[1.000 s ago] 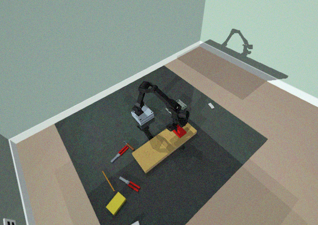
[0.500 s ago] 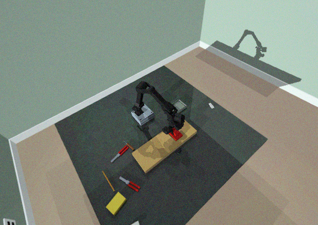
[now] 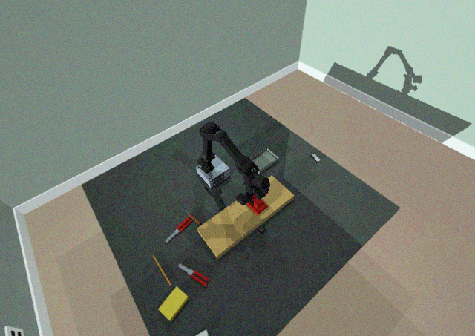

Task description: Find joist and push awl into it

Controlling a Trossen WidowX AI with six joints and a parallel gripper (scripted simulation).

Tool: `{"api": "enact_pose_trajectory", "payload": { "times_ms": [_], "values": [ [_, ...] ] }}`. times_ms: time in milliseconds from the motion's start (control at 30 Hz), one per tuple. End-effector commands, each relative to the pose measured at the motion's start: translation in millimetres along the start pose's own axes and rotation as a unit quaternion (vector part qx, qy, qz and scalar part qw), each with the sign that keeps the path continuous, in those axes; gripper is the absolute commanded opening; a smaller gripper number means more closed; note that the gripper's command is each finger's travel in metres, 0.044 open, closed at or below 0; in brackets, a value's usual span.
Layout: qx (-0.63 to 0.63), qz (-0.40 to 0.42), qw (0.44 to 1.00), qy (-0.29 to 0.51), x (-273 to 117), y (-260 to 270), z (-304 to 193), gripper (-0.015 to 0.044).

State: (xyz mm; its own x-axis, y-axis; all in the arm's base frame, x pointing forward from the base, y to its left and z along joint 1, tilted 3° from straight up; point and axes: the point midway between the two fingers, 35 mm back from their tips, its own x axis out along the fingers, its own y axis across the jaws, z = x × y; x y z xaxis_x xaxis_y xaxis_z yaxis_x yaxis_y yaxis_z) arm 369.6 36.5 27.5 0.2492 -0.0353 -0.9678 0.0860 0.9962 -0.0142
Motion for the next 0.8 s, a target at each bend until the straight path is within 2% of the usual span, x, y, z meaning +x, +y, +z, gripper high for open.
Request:
{"api": "enact_pose_trajectory", "payload": {
  "times_ms": [0,767],
  "values": [
    [-0.002,0.000,1.000,0.001,0.7,-12.2,-1.7,0.0000],
    [-0.002,-0.002,1.000,0.001,0.7,-74.5,-1.2,0.0000]
  ]
}}
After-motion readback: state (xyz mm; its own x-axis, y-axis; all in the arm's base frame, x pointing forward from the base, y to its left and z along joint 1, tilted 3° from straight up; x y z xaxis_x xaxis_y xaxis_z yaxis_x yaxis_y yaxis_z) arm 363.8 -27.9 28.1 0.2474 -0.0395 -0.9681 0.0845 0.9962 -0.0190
